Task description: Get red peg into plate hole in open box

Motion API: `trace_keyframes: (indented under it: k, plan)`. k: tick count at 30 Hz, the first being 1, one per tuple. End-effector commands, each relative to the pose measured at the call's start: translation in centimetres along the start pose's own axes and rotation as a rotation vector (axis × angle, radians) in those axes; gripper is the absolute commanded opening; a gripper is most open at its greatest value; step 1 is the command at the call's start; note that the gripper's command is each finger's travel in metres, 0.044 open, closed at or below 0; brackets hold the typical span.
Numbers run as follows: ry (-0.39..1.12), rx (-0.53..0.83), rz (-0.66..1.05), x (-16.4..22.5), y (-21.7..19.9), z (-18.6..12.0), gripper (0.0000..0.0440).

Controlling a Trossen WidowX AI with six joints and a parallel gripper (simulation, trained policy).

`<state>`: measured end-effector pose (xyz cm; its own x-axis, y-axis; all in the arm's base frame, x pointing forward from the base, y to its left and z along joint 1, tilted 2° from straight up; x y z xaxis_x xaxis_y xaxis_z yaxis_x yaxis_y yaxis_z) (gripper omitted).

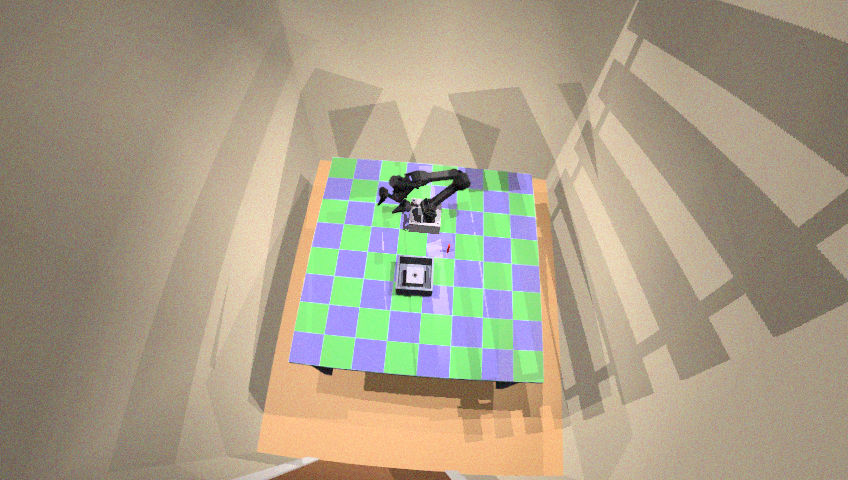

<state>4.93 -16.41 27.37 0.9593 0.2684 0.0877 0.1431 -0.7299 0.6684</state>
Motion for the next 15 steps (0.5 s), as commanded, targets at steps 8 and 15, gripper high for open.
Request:
trace_keyframes:
  k: [8,15]
  plan:
    - [0.073,0.127,-0.343,3.7,-0.2,0.9,0.0440]
    - [0.132,0.190,-0.575,6.4,-0.7,1.2,0.0440]
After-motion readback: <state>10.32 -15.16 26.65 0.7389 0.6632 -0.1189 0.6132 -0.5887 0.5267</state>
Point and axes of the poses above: the point midway between the two fingers, 35 mm back from their tips, its own z axis out along the fingers, its own y axis across the jaws, x = y × z, the point moved 8 cm from there along -z, back along the fingers, and after that the axes turned 12 degrees about -z, right-handed, at the moved point
